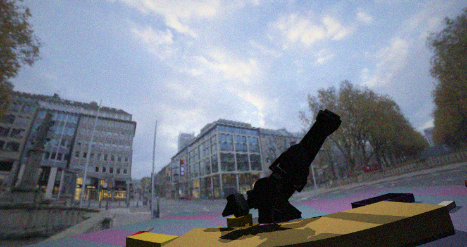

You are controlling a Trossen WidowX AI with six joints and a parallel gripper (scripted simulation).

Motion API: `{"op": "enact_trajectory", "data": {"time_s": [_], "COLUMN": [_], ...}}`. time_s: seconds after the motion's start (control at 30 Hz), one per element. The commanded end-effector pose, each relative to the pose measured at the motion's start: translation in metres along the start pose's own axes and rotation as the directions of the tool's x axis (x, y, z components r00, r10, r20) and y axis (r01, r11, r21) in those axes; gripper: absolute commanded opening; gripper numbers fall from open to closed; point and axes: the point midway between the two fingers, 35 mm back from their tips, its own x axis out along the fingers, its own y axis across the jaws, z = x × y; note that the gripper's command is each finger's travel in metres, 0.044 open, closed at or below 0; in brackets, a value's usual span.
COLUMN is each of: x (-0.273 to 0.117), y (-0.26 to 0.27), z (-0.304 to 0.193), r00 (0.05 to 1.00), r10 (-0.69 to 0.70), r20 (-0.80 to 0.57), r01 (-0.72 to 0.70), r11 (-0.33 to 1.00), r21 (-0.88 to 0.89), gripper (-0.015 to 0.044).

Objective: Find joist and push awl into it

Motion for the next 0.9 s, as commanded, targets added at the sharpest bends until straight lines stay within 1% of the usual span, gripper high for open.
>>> {"op": "enact_trajectory", "data": {"time_s": [0.0,0.3,0.4,0.53,0.63,0.7,0.73,0.77,0.8,0.87], "x": [-0.008,-0.024,-0.032,-0.046,-0.047,-0.043,-0.038,-0.031,-0.024,-0.013], "y": [-0.002,-0.002,-0.003,-0.001,0.0,-0.002,-0.001,0.001,0.003,0.005], "z": [0.001,-0.002,-0.022,-0.064,-0.067,-0.062,-0.06,-0.056,-0.051,-0.042], "r00": [1.0,1.0,1.0,1.0,1.0,1.0,0.998,0.99,0.97,0.901], "r10": [-0.009,-0.009,-0.009,-0.004,-0.004,-0.006,0.003,0.013,0.019,0.006], "r20": [0.003,0.003,0.002,-0.004,-0.005,0.016,0.064,0.144,0.243,0.433], "r01": [0.009,0.009,0.009,0.004,0.004,0.005,-0.009,-0.043,-0.099,-0.255], "r11": [1.0,1.0,1.0,1.0,1.0,0.999,0.995,0.978,0.941,0.815], "r21": [0.004,0.004,0.003,0.003,0.002,0.043,0.104,0.205,0.324,0.521], "gripper": [0.044,0.044,0.044,0.044,0.044,0.044,0.044,0.044,0.044,0.044]}}
